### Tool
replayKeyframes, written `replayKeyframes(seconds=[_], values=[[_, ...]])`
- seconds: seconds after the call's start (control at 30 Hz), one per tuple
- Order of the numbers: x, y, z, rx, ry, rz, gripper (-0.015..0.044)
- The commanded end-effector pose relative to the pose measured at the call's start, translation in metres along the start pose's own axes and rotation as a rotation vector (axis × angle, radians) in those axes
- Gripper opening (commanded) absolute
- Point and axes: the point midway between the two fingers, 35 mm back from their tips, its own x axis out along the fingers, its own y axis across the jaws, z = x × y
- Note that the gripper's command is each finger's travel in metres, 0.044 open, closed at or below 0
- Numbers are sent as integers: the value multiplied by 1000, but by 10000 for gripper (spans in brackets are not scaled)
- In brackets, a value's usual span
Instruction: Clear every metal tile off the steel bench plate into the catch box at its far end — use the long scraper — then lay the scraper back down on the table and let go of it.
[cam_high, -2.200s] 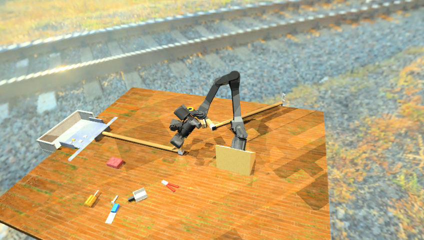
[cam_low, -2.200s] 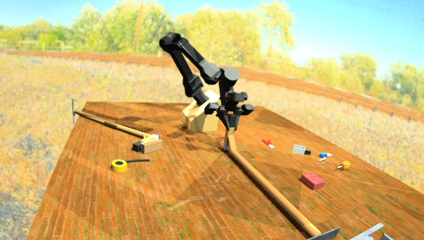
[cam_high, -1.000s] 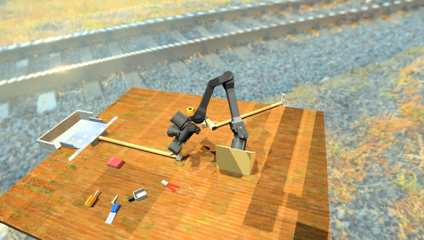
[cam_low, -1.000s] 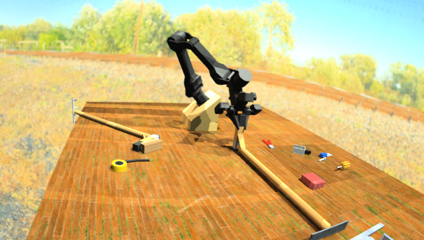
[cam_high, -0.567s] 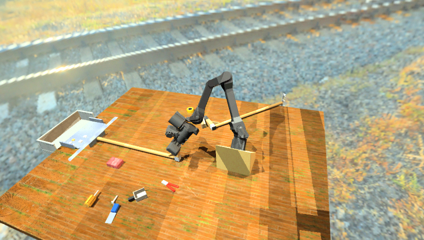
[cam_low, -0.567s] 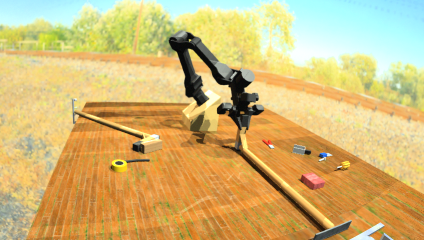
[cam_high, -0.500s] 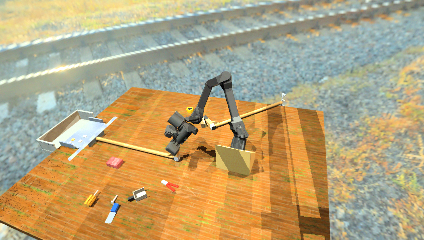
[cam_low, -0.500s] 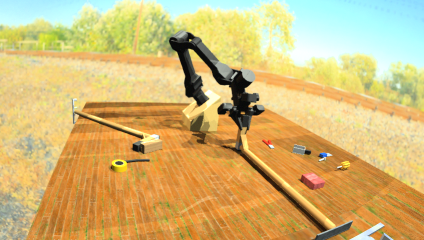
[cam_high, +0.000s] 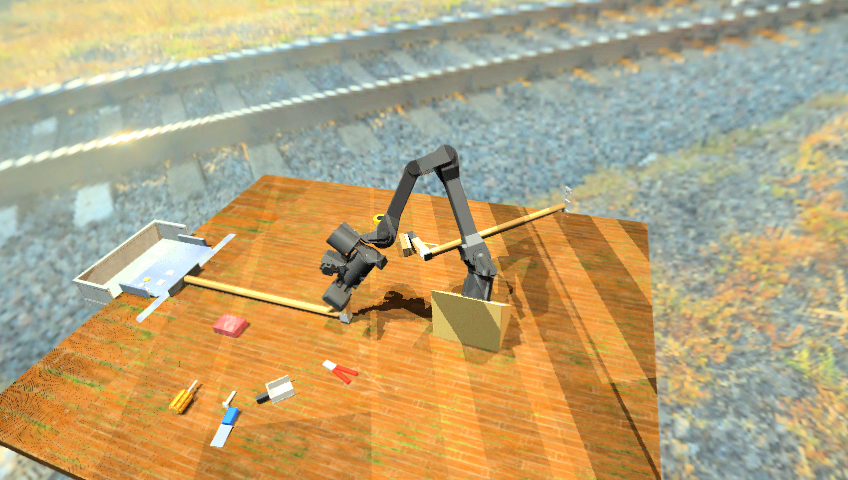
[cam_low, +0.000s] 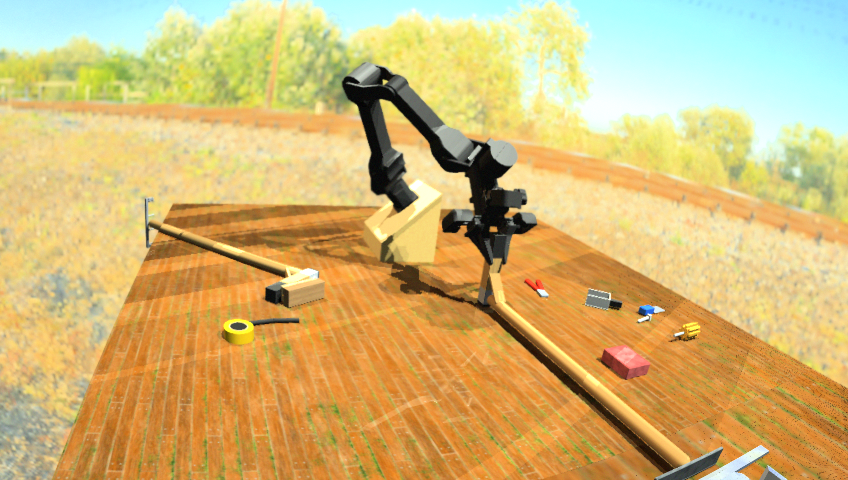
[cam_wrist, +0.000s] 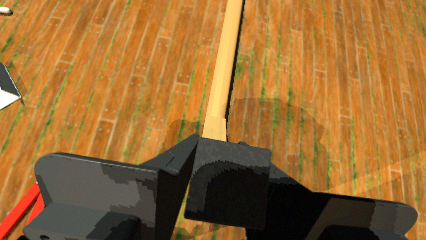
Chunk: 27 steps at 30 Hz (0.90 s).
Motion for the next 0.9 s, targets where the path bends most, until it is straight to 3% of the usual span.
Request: replayKeyframes(seconds=[0.0,0.87], values=[[3,1,10,3,-12,7,0],[21,-11,33,-2,-14,9,0]])
